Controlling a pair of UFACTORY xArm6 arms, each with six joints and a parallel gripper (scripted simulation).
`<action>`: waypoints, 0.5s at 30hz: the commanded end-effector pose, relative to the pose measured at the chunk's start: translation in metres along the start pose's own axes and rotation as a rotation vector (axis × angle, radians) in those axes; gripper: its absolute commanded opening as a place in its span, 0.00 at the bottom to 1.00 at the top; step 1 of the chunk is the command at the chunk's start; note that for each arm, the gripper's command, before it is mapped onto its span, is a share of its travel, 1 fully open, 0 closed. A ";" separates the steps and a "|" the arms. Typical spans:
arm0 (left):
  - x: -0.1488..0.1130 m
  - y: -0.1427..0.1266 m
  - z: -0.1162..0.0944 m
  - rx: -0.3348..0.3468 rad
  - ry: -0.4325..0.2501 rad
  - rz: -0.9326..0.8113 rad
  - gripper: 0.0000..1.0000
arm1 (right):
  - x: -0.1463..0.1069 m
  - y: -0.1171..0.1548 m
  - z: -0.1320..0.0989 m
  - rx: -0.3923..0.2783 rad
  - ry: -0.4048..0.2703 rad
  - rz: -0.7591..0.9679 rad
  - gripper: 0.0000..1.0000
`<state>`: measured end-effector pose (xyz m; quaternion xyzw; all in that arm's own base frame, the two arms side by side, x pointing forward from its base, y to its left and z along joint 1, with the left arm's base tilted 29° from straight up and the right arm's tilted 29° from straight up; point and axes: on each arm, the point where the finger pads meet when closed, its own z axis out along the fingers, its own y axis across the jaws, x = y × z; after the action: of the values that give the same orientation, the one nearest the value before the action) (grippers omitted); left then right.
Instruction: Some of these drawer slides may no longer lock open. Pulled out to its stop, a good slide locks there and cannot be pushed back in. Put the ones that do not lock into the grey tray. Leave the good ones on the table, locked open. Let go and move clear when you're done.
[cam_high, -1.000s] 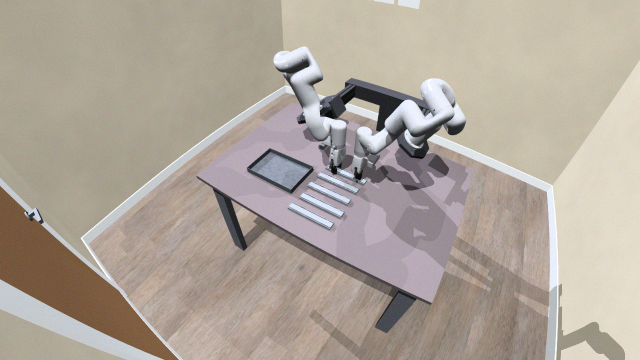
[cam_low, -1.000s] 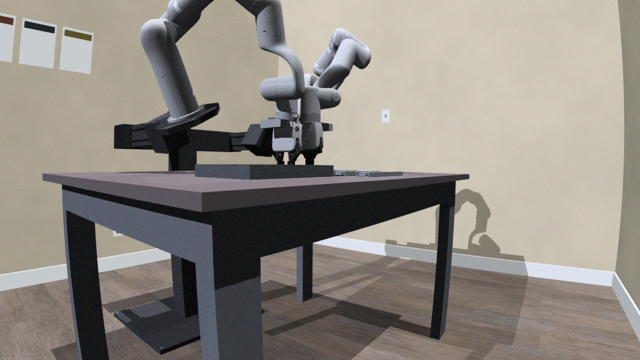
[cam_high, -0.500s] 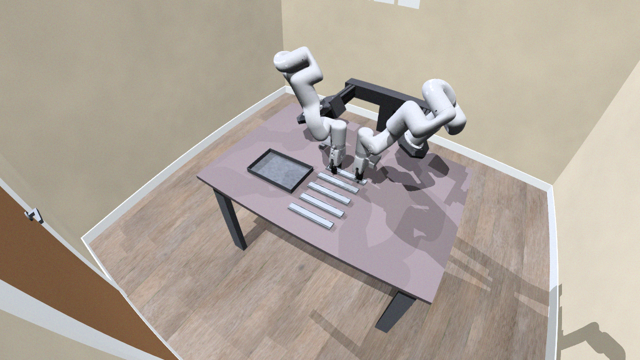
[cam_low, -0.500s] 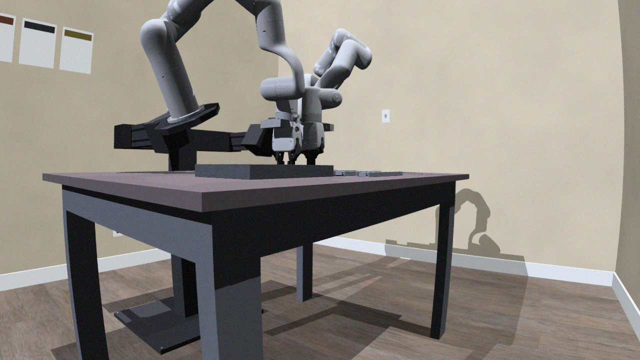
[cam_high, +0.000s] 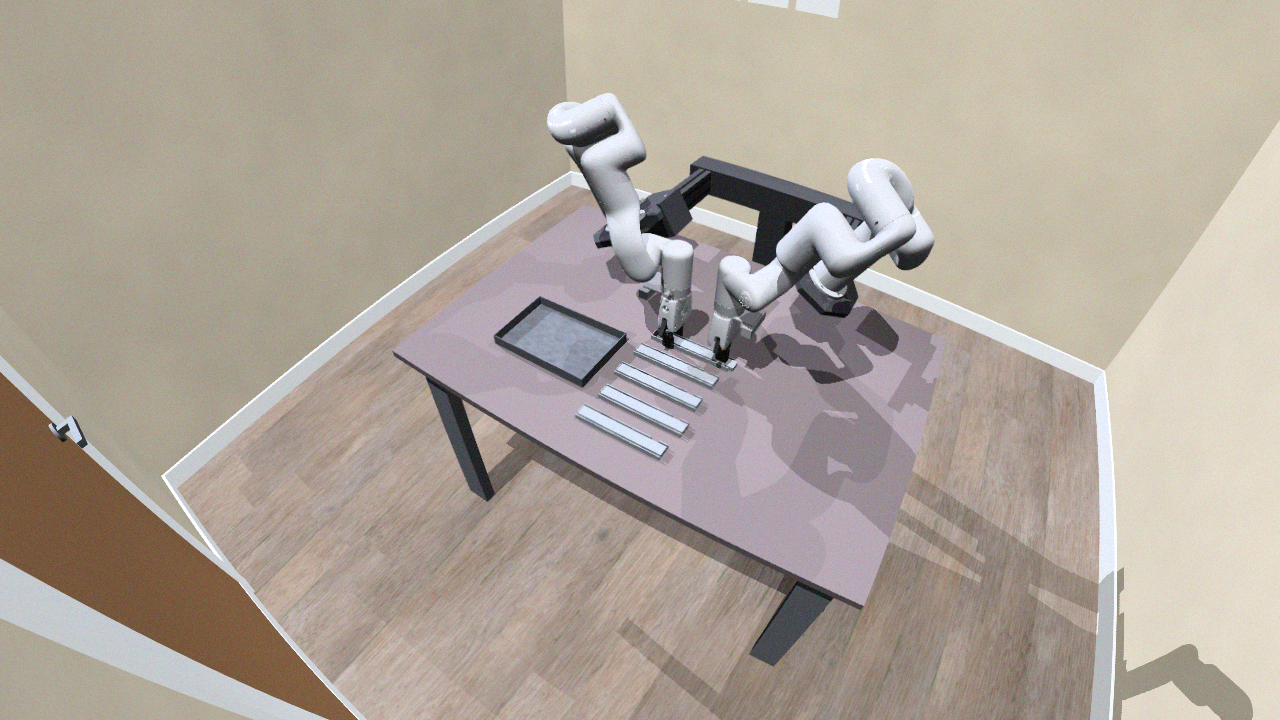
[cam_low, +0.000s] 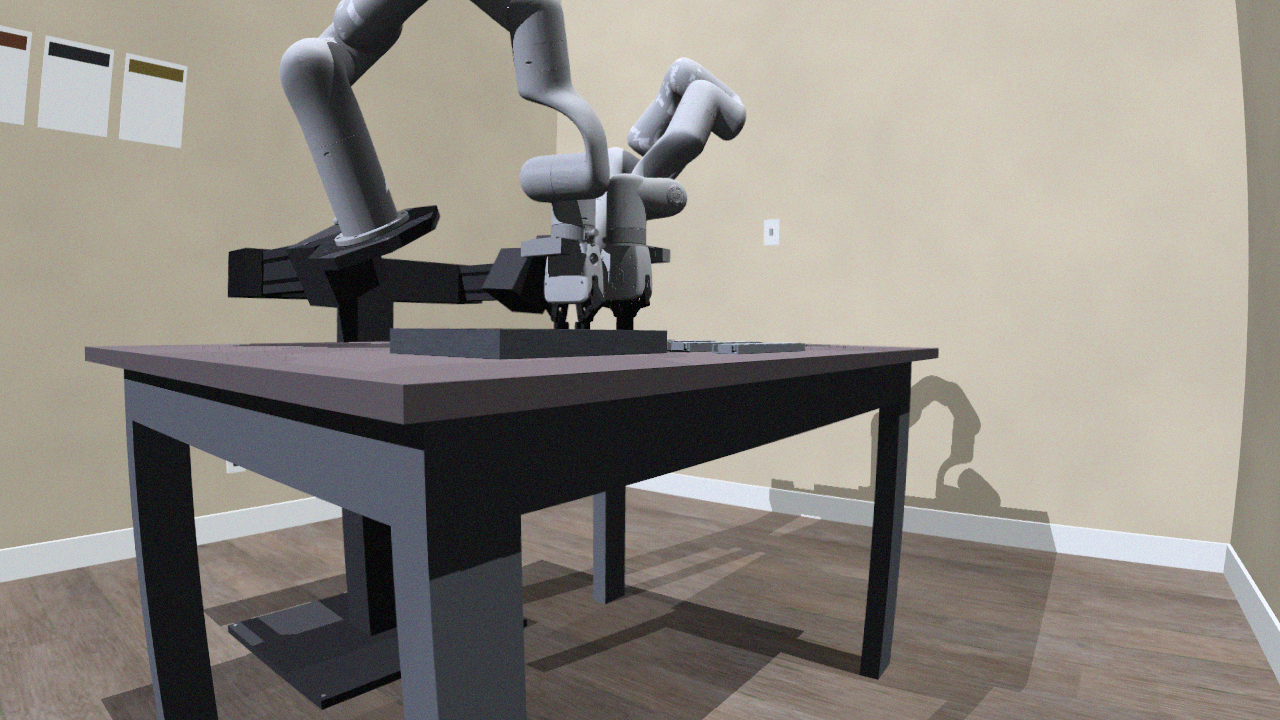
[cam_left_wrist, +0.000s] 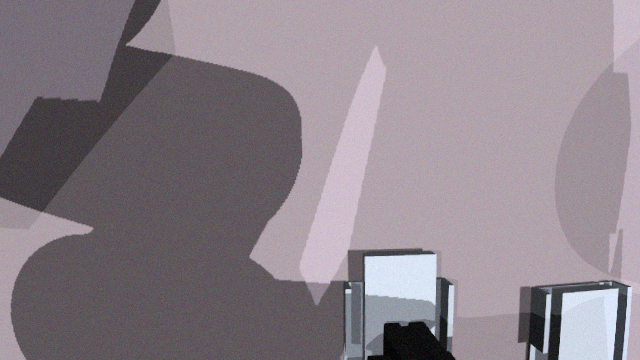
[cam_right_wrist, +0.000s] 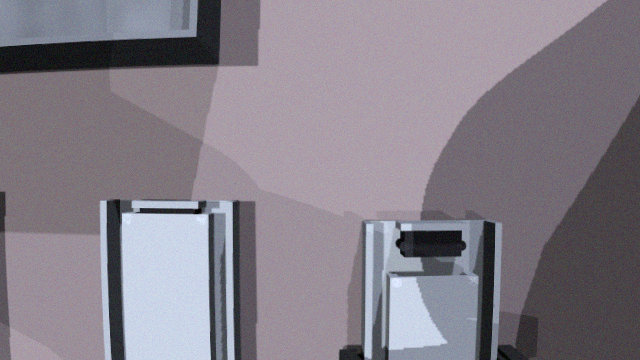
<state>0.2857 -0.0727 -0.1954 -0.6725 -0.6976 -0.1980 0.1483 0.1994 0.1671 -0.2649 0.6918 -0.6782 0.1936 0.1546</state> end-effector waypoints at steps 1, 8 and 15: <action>0.006 0.000 0.000 -0.001 0.000 0.000 0.00 | -0.001 -0.001 -0.001 0.002 -0.003 0.001 0.00; 0.019 0.000 0.000 -0.001 0.000 0.000 0.00 | -0.001 -0.001 -0.001 0.002 -0.003 0.001 0.00; 0.031 0.000 0.000 -0.001 0.000 0.000 0.00 | -0.001 -0.001 -0.001 0.002 -0.003 0.001 0.00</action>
<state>0.2845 -0.0526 -0.1846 -0.6724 -0.6975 -0.1981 0.1486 0.1994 0.1671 -0.2649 0.6918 -0.6782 0.1936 0.1546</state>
